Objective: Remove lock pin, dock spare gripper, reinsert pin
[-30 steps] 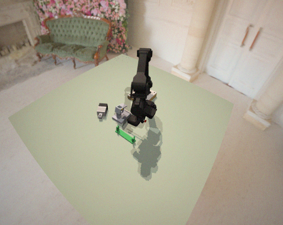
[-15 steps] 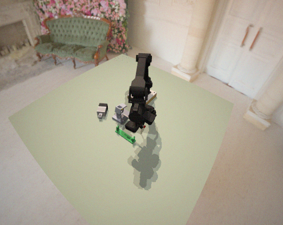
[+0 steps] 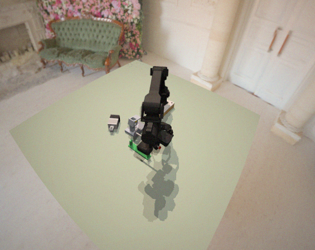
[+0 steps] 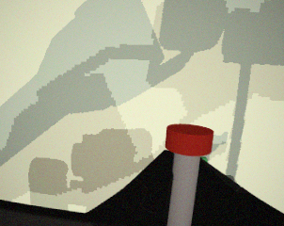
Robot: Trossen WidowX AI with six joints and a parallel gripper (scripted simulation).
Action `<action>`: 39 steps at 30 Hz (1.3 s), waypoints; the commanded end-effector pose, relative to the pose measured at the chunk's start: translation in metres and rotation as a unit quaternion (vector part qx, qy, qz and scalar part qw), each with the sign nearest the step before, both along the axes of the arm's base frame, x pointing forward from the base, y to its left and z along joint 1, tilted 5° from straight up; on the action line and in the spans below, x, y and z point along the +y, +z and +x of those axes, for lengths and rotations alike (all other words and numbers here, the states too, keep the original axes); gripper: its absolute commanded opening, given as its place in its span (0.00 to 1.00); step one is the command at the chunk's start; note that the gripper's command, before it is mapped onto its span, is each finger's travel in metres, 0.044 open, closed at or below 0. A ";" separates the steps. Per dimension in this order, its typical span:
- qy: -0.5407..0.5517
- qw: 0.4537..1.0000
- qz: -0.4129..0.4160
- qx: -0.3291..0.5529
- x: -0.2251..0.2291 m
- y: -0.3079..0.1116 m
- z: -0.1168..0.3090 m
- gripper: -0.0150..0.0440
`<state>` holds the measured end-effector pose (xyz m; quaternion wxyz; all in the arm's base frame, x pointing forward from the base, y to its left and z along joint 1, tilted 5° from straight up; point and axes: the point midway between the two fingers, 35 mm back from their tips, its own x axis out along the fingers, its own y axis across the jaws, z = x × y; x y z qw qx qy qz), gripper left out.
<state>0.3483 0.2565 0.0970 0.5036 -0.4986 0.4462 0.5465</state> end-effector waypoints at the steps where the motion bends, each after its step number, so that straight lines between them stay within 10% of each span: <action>1: -0.004 1.000 -0.001 0.000 0.005 0.000 0.008 0.25; 39: -0.005 1.000 0.002 -0.004 0.006 -0.048 0.017 0.25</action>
